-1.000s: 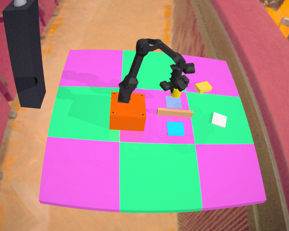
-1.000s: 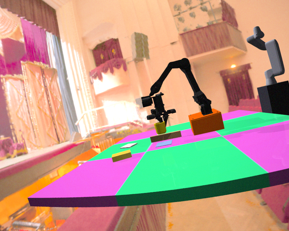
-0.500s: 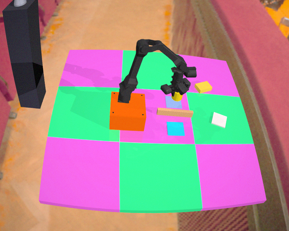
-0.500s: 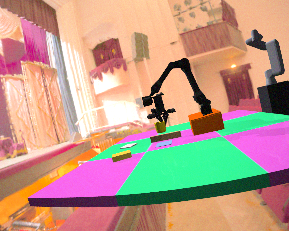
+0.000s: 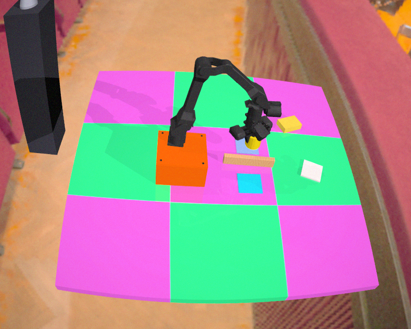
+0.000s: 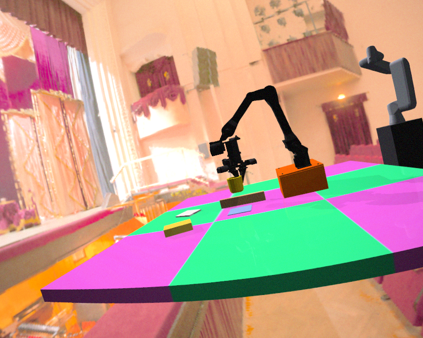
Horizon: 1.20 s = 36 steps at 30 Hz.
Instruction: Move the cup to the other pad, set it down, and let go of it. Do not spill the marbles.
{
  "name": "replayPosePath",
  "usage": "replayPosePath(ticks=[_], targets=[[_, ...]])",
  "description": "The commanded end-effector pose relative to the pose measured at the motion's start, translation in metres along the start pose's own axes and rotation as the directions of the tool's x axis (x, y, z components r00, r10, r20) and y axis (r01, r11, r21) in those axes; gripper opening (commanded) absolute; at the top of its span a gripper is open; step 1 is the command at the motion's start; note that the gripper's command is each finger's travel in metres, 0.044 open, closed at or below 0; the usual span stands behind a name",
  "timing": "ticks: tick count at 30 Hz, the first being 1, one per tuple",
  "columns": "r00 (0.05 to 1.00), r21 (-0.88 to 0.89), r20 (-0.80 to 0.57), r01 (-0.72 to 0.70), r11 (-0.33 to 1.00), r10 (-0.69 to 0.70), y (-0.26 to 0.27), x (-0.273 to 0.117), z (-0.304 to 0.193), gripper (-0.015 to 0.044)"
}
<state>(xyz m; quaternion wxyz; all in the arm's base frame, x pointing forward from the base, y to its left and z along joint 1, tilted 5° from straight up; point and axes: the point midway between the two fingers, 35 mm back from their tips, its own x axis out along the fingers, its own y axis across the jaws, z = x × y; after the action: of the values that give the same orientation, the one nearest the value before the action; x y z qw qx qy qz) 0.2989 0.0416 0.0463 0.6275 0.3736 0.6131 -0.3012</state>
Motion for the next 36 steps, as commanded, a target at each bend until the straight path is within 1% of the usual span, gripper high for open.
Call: replayPosePath(ticks=[1,36], targets=[[1.000,-0.004,-0.006,0.005,1.000,-0.005,-0.006,0.001,0.006,0.0000],[1.000,-0.004,0.000,0.008,1.000,-0.008,-0.046,-0.001,0.070,0.0000]])
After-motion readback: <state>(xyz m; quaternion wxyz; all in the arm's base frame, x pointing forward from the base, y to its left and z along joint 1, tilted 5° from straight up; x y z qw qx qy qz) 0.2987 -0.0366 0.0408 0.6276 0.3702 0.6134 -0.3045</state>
